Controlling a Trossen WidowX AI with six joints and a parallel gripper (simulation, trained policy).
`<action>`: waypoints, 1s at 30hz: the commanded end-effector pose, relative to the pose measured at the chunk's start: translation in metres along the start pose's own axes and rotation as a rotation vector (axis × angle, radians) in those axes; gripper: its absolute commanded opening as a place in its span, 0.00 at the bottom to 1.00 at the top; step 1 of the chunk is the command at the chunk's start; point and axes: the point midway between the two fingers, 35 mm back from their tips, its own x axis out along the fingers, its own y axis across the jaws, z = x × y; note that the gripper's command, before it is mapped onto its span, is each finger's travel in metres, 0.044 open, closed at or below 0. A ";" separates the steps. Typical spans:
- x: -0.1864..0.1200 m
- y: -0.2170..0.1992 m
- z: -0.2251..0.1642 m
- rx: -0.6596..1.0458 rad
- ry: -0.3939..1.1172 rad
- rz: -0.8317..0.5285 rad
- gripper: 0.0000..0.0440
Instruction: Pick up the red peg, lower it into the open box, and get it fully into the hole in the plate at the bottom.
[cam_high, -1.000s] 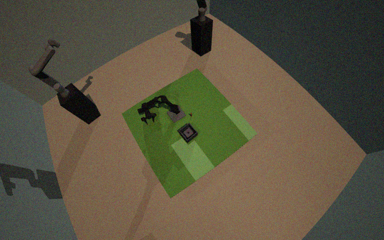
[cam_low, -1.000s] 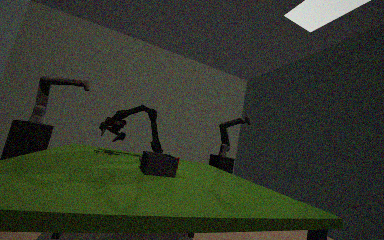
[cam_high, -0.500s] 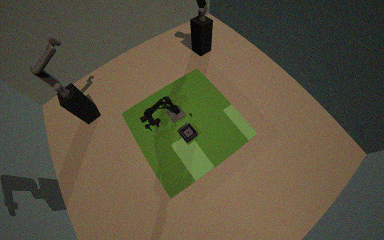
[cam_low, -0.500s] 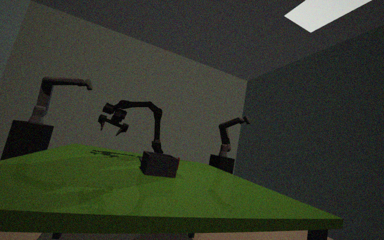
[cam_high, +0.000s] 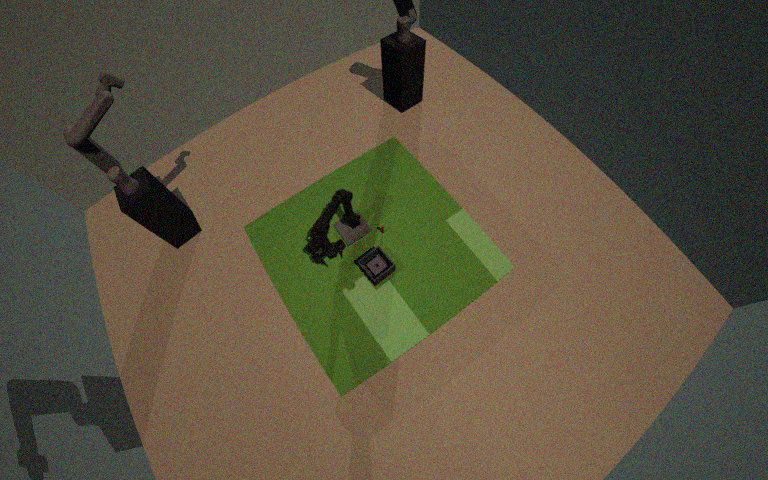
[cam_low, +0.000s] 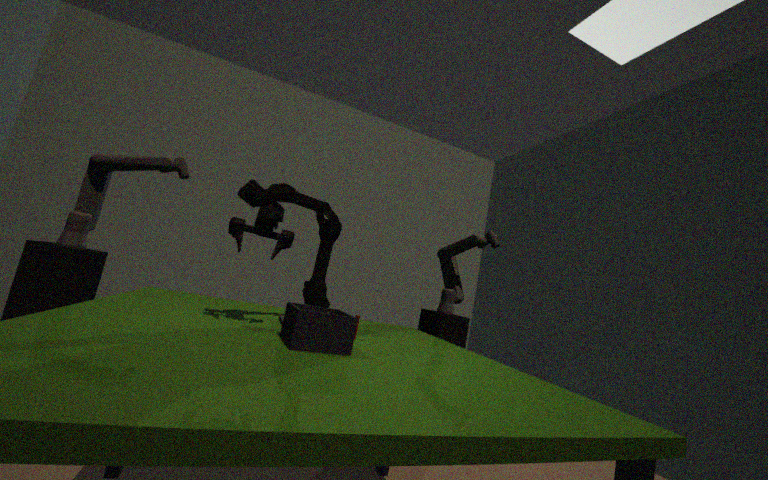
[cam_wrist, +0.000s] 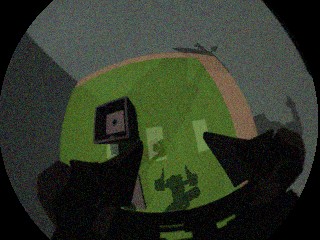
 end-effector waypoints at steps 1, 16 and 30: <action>-0.003 0.026 0.017 0.039 0.014 0.002 1.00; -0.007 0.163 0.040 0.313 0.142 0.053 1.00; -0.007 0.254 -0.004 0.596 0.325 0.003 1.00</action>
